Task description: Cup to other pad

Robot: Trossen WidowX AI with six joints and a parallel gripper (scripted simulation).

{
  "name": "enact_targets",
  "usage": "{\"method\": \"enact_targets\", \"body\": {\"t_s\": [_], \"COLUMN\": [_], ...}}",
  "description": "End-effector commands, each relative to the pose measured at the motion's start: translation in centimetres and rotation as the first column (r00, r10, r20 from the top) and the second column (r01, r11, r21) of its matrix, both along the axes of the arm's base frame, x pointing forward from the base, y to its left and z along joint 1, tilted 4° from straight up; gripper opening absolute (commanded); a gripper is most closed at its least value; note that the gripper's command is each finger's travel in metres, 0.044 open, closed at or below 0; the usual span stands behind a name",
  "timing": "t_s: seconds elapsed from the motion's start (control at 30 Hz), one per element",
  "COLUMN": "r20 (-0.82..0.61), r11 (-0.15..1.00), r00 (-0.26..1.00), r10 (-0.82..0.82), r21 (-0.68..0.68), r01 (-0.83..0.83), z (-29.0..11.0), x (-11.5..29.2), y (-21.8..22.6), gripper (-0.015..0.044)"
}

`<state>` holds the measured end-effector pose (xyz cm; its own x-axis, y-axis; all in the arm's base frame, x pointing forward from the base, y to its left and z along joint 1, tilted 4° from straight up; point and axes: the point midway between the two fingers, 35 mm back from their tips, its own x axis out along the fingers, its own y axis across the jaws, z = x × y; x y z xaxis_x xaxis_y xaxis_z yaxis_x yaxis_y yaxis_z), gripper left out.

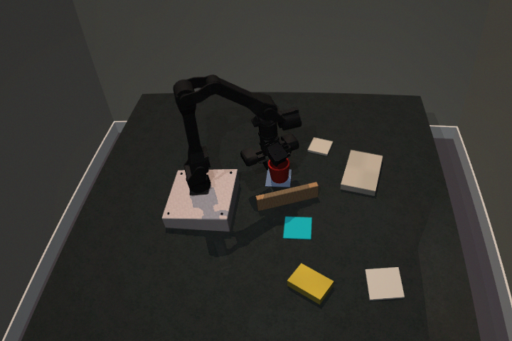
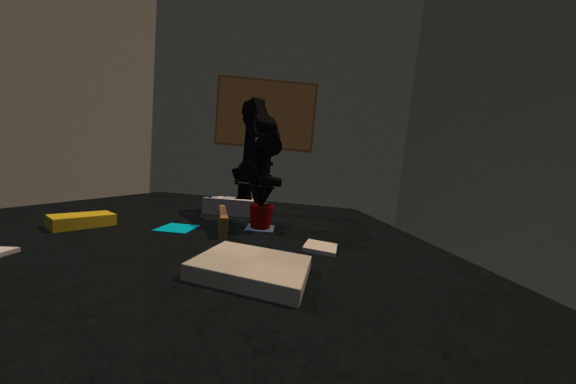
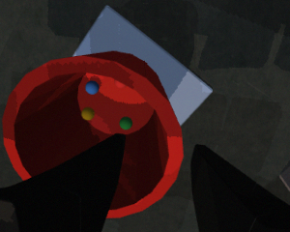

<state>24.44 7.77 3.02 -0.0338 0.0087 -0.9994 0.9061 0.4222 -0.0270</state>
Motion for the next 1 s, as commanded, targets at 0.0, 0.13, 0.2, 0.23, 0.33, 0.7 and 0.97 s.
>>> {"method": "enact_targets", "body": {"t_s": [0.0, 0.13, 0.2, 0.23, 0.33, 0.7, 0.97], "r20": [-0.007, -0.008, -0.008, -0.008, -0.008, -0.006, -0.006], "r11": [1.000, 1.000, 1.000, 1.000, 1.000, 1.000, 1.000], "r00": [1.000, 1.000, 1.000, 1.000, 1.000, 1.000, 1.000], "r10": [-0.003, -0.003, -0.003, -0.003, -0.003, 0.000, 0.000], "r21": [-0.007, -0.007, -0.007, -0.007, -0.007, -0.002, -0.002], "r01": [0.003, 0.003, 0.003, 0.003, 0.003, 0.000, 0.000], "z": [-0.8, -1.4, -1.7, -1.9, -2.4, -2.9, -2.9], "x": [-0.2, -0.3, -0.3, -0.3, -0.4, -0.4, -0.4], "y": [-0.1, -0.1, -0.1, -0.1, -0.1, -0.1, -0.1], "gripper": [0.0148, 0.0148, 0.0148, 0.0148, 0.0148, 0.0122, 0.0049]}}
